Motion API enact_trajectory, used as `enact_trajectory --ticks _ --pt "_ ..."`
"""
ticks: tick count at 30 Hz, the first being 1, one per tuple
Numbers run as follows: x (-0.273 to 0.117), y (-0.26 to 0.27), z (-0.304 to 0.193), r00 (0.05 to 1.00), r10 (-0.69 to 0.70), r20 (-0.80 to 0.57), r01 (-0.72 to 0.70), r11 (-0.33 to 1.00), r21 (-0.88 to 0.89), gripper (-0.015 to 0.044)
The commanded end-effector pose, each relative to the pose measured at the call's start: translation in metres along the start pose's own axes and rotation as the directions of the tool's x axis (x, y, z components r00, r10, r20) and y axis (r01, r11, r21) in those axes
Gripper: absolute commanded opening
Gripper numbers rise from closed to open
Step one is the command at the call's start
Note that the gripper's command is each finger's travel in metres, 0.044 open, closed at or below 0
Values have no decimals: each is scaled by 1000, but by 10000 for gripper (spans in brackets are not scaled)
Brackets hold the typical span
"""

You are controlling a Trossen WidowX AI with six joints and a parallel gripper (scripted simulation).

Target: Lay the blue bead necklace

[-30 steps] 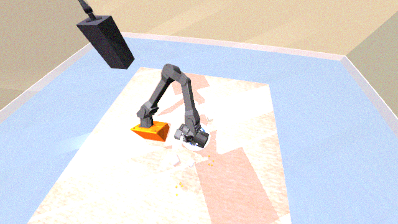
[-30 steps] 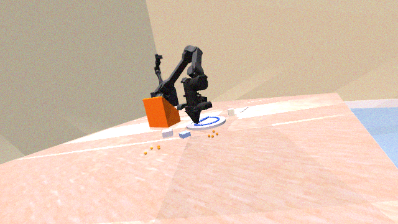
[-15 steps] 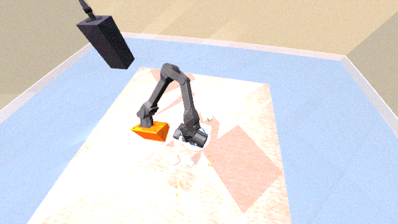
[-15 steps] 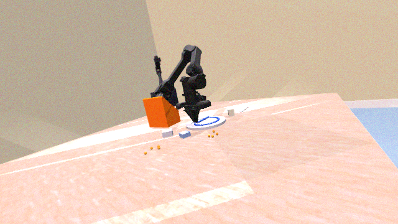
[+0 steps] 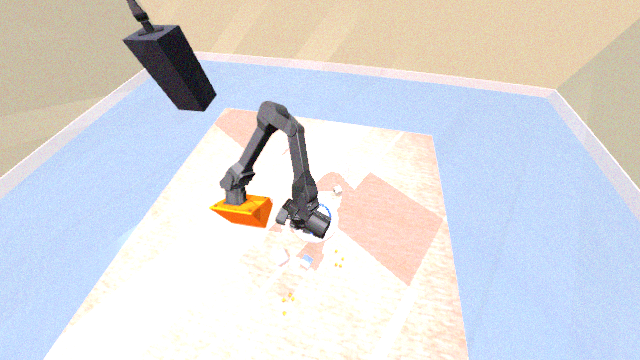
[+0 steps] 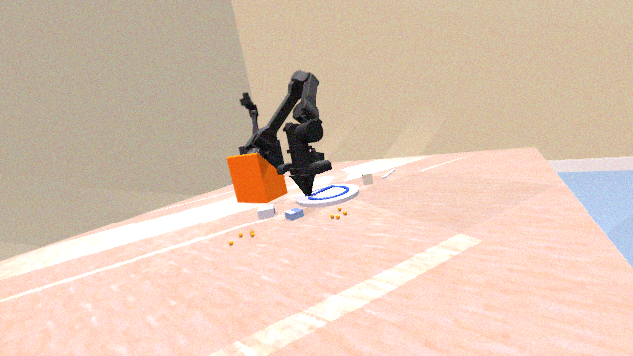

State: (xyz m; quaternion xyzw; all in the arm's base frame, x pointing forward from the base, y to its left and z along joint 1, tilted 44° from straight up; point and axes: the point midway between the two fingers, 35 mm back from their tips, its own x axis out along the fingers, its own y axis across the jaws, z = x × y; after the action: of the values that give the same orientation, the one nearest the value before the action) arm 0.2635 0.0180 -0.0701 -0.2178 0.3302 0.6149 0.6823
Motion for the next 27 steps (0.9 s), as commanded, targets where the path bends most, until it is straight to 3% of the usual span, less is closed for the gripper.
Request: enact_trajectory --ticks 1,5,22,27 --pt "6 2 -1 1000 4 -2 -4 1000 4 0" --pt "7 2 -1 1000 4 -2 -4 1000 4 0" --pt "3 1 0 1000 4 -1 -4 1000 2 440" --pt "-1 1 0 1000 4 -2 -4 1000 3 440"
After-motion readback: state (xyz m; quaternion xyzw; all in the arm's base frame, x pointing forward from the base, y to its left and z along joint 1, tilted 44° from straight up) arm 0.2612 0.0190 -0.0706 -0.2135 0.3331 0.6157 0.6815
